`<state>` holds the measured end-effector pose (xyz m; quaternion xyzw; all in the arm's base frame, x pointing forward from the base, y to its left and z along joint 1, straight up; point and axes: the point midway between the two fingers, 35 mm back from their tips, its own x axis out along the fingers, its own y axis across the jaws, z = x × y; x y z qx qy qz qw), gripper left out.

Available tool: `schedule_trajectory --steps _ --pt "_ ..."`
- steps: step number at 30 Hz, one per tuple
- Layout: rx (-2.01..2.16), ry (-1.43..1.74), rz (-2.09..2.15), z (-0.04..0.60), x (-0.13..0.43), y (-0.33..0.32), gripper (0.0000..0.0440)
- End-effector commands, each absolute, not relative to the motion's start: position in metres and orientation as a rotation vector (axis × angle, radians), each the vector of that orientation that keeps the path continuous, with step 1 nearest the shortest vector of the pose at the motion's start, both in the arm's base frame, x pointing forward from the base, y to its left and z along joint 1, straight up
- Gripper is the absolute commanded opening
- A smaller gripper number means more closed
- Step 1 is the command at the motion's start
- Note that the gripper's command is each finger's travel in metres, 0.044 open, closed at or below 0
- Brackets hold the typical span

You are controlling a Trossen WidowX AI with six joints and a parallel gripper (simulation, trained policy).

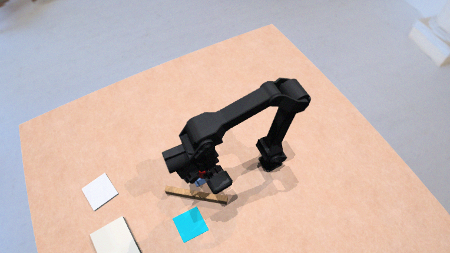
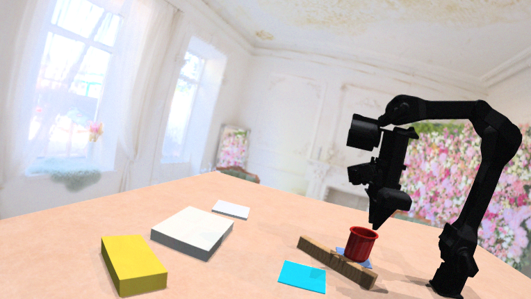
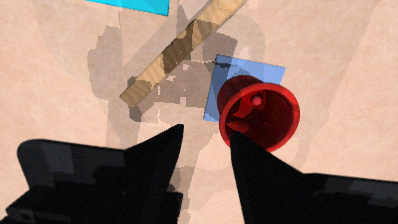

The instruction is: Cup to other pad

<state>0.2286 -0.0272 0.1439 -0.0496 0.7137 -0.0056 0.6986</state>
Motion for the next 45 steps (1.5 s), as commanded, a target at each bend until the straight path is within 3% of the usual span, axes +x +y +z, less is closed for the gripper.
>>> schedule_trajectory --steps 1,26,27,34,45 --pt "-0.126 1.614 -0.003 0.135 0.226 -0.032 0.0171" --pt "-0.257 1.681 0.178 0.066 0.217 -0.049 0.0180" --pt "-0.266 1.680 0.191 0.063 0.217 -0.049 0.0173" --pt "-0.346 1.680 0.279 0.051 0.214 -0.052 0.0003" --pt "-0.436 1.623 0.362 0.066 0.231 -0.053 0.0012"
